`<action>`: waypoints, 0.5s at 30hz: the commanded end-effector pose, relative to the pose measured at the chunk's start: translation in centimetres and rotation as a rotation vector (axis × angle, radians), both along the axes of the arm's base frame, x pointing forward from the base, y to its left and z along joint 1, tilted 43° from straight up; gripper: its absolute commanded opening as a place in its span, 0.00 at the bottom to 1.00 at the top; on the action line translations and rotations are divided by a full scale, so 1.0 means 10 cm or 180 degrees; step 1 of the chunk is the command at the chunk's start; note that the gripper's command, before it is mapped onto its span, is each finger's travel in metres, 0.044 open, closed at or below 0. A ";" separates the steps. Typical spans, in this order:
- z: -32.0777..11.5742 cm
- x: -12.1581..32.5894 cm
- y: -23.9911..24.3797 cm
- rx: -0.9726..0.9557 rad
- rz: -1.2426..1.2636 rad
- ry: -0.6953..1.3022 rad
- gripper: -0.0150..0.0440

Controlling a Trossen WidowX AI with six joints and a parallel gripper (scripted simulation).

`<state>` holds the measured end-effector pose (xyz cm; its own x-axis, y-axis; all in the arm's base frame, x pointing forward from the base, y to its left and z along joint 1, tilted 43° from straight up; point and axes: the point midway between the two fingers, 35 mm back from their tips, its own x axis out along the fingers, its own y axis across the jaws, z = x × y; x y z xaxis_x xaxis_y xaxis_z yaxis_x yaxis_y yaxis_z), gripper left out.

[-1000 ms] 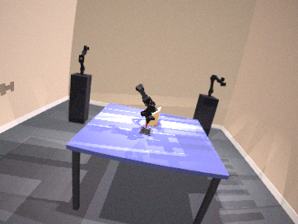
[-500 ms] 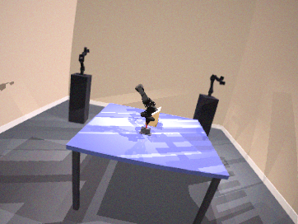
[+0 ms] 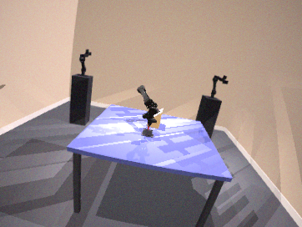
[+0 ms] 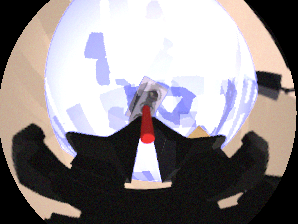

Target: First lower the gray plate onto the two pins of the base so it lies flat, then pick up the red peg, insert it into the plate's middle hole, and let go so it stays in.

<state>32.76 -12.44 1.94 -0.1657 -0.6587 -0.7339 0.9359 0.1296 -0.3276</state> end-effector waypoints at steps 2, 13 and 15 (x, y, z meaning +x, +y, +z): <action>-0.01 -0.01 -0.01 -0.0001 0.0002 -0.0002 0.25; 0.00 0.00 0.00 -0.0001 -0.0003 -0.0002 0.39; 0.00 0.00 0.00 -0.0001 -0.0003 -0.0002 0.48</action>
